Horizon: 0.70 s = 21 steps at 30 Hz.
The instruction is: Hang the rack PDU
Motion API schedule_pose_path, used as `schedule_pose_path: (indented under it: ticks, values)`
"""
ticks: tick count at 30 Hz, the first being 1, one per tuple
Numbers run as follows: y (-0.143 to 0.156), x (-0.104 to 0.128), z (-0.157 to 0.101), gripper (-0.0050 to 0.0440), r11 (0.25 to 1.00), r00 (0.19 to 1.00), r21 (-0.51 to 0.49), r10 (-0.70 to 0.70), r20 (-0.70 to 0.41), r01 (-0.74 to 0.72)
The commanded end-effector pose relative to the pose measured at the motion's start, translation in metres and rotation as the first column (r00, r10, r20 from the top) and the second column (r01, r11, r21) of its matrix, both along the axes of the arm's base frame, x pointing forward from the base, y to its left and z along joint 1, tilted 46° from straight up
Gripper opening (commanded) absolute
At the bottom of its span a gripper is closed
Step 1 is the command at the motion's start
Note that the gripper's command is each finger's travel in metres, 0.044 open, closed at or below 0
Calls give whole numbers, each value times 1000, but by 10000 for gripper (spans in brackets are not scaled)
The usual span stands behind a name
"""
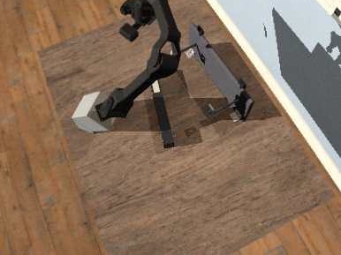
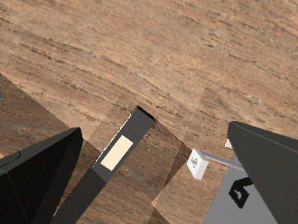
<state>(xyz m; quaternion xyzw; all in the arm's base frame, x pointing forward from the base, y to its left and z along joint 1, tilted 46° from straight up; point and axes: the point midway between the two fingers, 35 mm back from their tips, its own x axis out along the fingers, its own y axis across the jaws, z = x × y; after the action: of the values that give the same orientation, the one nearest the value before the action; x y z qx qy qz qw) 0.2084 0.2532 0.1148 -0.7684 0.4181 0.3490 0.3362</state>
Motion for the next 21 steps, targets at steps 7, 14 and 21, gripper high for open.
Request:
schedule_pose_path:
  ticks: [7, 14, 21]
  values:
    - [-82, -33, 78, 440, 986, 997, 162, -40, 68, 29]
    - [-130, -54, 94, 440, 971, 993, 235, -65, 100, 40]
    - [-179, -78, 95, 440, 948, 987, 315, -90, 132, 45]
